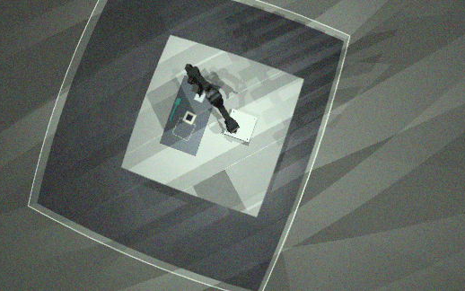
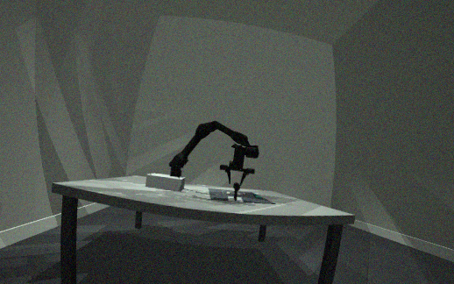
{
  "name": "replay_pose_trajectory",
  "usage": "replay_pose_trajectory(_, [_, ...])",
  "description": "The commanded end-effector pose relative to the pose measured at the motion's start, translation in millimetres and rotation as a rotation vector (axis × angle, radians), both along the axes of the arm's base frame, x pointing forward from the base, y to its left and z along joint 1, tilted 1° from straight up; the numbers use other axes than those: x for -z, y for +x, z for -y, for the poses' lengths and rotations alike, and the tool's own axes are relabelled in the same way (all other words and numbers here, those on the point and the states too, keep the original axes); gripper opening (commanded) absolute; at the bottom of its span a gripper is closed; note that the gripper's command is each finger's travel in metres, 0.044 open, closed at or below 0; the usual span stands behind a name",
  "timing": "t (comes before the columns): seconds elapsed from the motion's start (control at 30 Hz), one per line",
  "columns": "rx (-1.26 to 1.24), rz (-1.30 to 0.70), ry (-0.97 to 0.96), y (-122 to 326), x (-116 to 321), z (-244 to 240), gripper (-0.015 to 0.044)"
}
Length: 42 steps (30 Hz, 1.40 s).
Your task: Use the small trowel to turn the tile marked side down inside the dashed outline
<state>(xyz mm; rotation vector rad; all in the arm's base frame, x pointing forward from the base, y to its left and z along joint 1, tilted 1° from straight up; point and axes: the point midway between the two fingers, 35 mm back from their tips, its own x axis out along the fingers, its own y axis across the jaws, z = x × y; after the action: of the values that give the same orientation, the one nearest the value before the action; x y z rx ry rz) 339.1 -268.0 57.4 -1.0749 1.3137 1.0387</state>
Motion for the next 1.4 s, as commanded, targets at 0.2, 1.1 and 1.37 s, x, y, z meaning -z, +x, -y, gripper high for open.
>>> replay_pose_trajectory(0.2, [0.0, 0.029, -0.022, 2, -29, 1, 0.0296])
replay_pose_trajectory(1.1, [0.666, 0.243, 0.018, 4, -25, 13, 0.03])
replay_pose_trajectory(1.37, [0.897, 0.316, 0.062, 4, -21, 16, 0.03])
